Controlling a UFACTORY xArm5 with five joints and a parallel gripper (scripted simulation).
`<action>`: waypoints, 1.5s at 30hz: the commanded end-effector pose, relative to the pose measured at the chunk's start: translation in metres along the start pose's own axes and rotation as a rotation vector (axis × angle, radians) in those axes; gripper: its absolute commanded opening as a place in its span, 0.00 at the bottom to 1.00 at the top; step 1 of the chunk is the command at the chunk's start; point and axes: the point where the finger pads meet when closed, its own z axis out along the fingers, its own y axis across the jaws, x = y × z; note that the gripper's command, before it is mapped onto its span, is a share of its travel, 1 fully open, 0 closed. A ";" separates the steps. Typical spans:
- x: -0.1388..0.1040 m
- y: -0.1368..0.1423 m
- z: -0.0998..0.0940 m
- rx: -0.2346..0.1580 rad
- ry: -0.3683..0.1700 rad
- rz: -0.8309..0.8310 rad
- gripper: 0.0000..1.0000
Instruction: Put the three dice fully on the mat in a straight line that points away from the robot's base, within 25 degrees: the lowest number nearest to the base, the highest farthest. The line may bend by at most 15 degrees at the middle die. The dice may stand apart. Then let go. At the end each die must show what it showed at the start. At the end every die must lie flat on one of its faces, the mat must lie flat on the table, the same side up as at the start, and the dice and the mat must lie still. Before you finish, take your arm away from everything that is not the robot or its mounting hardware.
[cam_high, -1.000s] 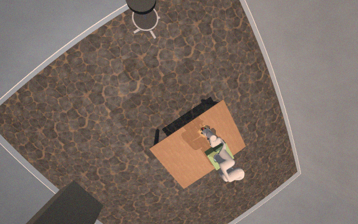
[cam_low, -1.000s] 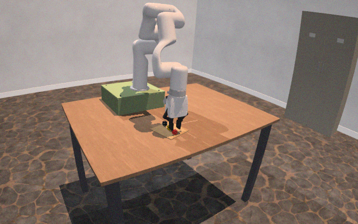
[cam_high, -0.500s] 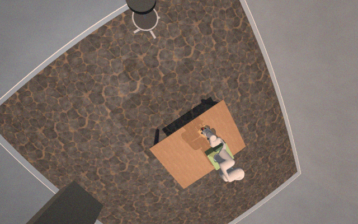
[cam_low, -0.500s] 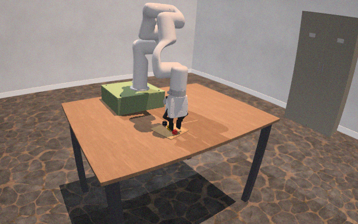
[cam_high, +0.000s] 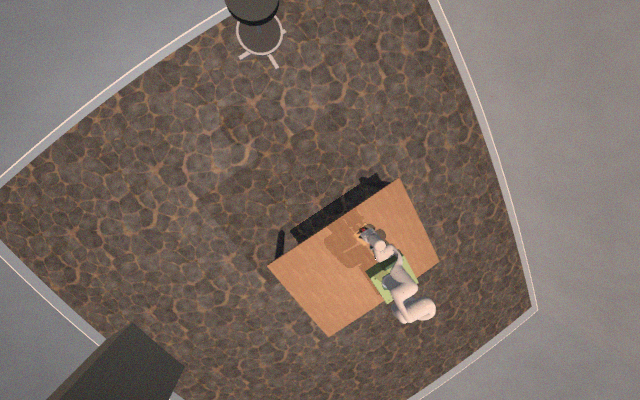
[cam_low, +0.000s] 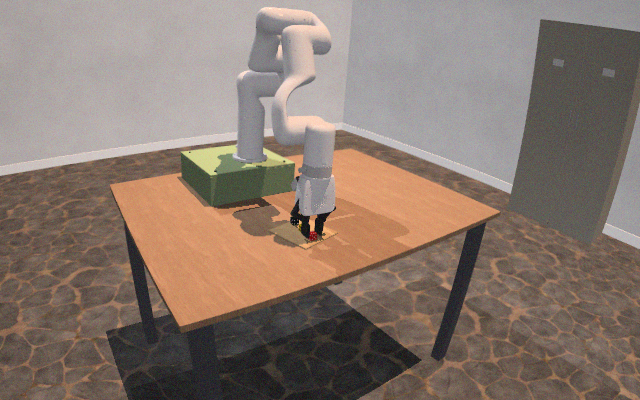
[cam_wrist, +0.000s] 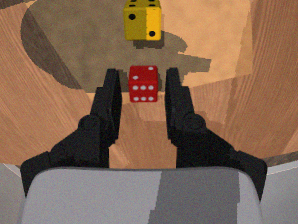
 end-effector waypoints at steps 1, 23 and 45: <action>-0.001 0.000 0.004 0.000 -0.003 0.000 0.36; -0.001 0.000 0.009 0.000 -0.003 0.000 0.36; -0.001 0.000 0.009 0.000 -0.003 0.000 0.36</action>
